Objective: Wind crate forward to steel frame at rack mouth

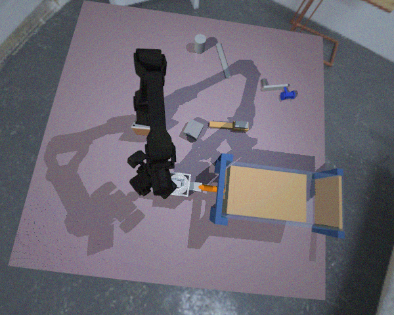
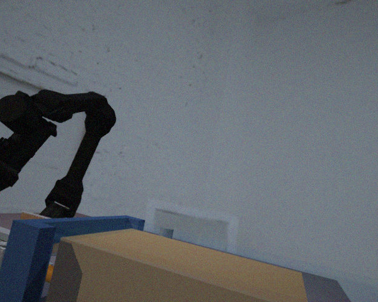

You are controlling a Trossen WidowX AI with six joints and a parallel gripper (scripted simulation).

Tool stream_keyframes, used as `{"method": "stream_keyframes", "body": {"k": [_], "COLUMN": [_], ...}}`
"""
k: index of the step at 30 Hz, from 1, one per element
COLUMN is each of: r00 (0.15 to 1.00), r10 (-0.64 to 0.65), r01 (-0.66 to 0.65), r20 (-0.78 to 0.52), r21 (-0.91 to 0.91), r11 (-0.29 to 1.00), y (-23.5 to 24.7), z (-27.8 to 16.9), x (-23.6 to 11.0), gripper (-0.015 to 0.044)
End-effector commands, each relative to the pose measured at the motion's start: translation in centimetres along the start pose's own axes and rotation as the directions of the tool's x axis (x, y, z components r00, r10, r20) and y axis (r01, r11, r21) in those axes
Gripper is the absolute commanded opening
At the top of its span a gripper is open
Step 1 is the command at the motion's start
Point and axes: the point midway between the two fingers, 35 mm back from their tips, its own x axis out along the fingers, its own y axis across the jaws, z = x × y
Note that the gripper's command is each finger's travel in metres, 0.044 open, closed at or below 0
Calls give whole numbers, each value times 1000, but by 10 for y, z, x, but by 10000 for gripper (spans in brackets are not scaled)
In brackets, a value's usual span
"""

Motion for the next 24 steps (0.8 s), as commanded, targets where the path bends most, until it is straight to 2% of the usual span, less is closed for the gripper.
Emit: {"method": "stream_keyframes", "body": {"k": [1, 24], "r00": [1000, 1000], "r10": [17, 21], "r01": [-17, -21], "r20": [14, 16], "r21": [0, 0], "r11": [1000, 1000], "y": [10, 52], "z": [8, 31], "x": [3, 11], "gripper": [0, 0]}}
